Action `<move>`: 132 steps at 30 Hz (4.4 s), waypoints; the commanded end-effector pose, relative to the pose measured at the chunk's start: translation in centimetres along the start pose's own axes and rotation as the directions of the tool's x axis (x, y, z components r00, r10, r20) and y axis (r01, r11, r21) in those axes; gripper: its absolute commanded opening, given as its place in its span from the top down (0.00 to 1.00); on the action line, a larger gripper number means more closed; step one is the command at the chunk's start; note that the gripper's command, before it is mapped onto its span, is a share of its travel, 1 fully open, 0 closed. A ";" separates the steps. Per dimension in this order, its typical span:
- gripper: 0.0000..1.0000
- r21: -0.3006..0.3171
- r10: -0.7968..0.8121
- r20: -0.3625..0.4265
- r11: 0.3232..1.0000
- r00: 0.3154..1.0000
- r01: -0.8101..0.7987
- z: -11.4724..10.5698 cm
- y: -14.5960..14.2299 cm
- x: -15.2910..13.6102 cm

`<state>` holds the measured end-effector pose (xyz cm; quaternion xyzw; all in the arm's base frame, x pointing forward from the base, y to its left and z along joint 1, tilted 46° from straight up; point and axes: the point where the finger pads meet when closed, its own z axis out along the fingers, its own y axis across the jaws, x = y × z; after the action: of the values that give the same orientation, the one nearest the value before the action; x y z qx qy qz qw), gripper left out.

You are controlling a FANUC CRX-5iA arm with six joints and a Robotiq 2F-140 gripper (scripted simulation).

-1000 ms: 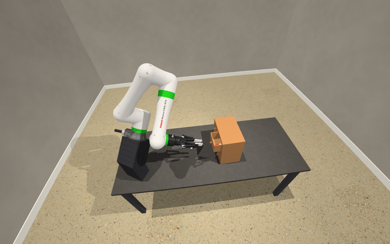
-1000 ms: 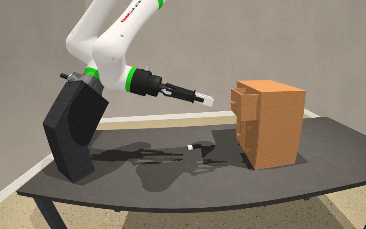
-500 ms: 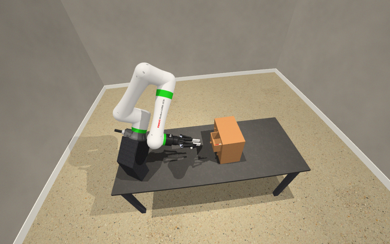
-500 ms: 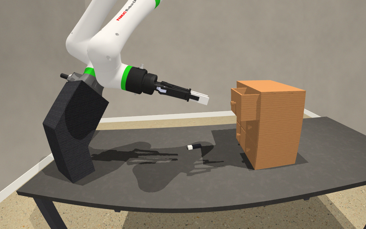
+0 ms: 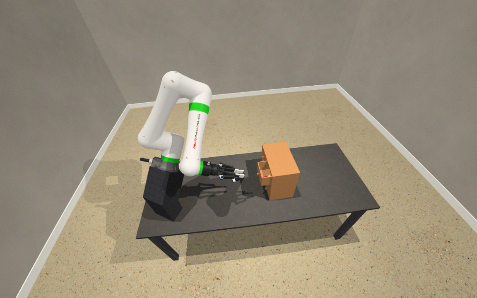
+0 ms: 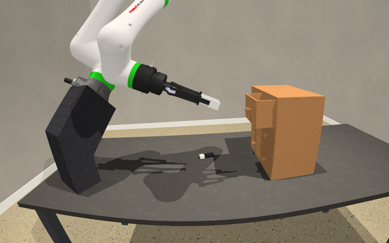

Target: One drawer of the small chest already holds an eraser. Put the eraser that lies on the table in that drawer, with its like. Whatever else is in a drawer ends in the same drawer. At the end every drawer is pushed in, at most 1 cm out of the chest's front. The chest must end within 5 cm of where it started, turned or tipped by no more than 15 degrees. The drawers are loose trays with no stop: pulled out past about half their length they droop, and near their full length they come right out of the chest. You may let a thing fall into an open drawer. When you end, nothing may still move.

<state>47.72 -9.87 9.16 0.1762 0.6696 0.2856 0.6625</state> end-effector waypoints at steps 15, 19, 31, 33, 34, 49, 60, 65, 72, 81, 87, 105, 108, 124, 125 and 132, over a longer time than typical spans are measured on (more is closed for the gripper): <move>0.80 0.002 0.002 -0.303 1.000 0.953 -0.001 -3.4 -0.1 -1.2; 0.80 0.002 0.002 -0.355 1.000 0.935 -0.001 -4.0 -0.1 -1.4; 0.80 0.002 0.002 -0.680 1.000 0.734 -0.001 -8.2 -0.1 -2.9; 0.80 0.002 0.002 -0.727 1.000 0.687 -0.001 -9.0 -0.1 -3.2; 0.80 0.002 0.002 -0.748 1.000 0.663 -0.001 -9.3 -0.1 -3.3; 0.80 0.002 0.002 -0.899 1.000 0.438 -0.001 -12.3 -0.1 -4.4; 0.80 0.002 0.003 -0.909 1.000 0.416 -0.001 -12.6 -0.1 -4.5; 0.80 0.002 0.003 -0.909 1.000 0.416 -0.001 -12.6 -0.1 -4.5; 0.00 0.002 0.003 -0.909 1.000 0.416 -0.001 -12.6 -0.1 -4.5; 0.00 0.002 0.003 -0.909 1.000 0.416 -0.001 -12.6 -0.1 -4.5; 0.00 0.002 0.003 -0.909 1.000 0.416 -0.001 -12.6 -0.1 -4.5; 0.00 0.002 0.003 -0.909 1.000 0.416 -0.001 -15.7 -0.1 -11.2; 0.00 0.002 0.003 -0.909 1.000 0.416 -0.001 -16.9 -0.1 -13.8; 0.00 0.002 0.003 -0.909 1.000 0.416 -0.001 -18.1 0.0 -17.3; 0.00 0.002 0.003 -0.909 1.000 0.416 -0.001 -17.9 0.0 -17.4; 0.00 0.002 0.003 -0.909 1.000 0.416 -0.001 -14.3 0.2 -19.0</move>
<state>32.75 -23.33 22.78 -0.0055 0.9214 0.3363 0.1946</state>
